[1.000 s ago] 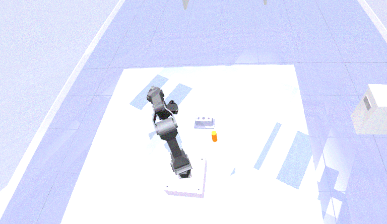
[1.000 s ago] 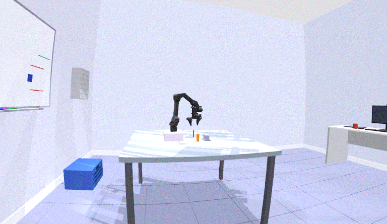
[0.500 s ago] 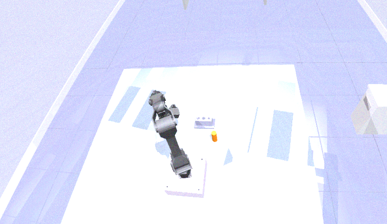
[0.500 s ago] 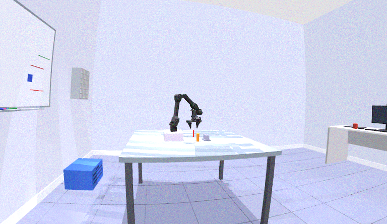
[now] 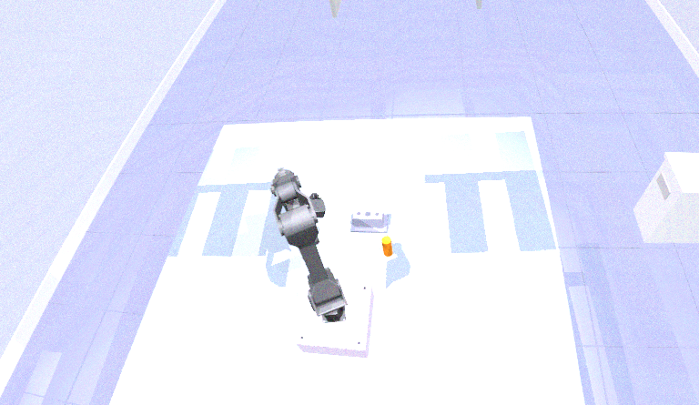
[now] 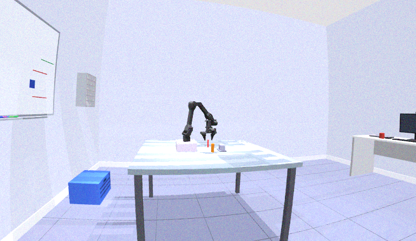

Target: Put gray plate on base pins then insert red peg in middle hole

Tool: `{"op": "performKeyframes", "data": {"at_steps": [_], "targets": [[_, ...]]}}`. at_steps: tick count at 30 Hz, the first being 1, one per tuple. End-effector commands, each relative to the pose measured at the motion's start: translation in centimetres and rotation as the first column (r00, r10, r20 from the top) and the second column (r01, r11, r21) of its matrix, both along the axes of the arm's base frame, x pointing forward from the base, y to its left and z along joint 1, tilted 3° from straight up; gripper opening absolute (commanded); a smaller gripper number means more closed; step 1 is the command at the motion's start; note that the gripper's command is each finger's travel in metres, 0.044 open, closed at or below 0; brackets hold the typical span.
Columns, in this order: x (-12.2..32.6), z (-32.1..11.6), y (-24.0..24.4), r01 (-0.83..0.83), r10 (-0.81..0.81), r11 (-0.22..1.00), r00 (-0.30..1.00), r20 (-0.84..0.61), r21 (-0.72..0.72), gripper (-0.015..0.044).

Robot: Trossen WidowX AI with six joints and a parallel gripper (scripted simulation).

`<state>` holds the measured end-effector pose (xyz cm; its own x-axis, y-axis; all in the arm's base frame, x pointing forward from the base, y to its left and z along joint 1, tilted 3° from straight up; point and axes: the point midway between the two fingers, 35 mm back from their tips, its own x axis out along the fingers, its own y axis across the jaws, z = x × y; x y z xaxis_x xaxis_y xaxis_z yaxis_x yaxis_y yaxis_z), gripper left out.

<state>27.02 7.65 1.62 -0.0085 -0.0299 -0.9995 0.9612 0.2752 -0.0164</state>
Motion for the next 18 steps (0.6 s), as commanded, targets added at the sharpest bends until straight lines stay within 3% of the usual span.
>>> {"op": "performKeyframes", "data": {"at_steps": [1,18], "targets": [[-0.2,-0.9,0.0,0.002,-0.002,1.000,1.000,-0.007,0.001,0.0440],[-0.4,-3.3,-0.1,0.003,-0.003,1.000,1.000,-0.007,0.001,0.0440]]}}
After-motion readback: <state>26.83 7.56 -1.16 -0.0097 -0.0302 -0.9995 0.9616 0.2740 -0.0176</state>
